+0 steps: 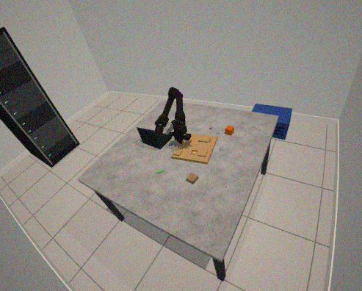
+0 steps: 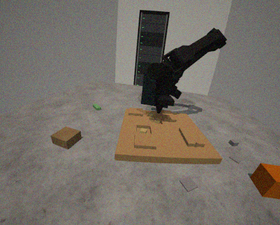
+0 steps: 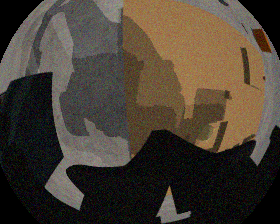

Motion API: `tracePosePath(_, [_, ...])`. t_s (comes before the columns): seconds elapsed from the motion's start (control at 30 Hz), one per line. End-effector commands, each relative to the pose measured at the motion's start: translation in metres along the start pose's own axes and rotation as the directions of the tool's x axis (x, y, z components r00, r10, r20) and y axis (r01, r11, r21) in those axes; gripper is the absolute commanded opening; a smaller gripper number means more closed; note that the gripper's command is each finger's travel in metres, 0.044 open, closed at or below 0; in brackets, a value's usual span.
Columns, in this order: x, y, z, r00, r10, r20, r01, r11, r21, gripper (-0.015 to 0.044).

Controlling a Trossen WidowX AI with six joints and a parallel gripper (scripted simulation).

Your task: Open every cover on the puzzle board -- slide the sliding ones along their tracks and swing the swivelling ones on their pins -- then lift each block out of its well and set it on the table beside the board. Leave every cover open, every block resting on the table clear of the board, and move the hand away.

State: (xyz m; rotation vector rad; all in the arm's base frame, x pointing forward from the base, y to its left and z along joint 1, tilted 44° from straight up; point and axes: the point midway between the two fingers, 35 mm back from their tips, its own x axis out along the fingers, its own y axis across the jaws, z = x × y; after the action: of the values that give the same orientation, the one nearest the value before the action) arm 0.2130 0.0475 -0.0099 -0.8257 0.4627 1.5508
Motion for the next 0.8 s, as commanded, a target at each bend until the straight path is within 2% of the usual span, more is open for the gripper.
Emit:
tracePosePath(0.0, [-0.001, 0.003, 0.003, 1.000, 0.003, 0.006, -0.003, 1.000, 0.007, 0.0000])
tracePosePath(0.77, [-0.030, 0.002, 0.001, 1.000, 0.004, 0.002, -0.004, 1.000, 0.008, 0.0000])
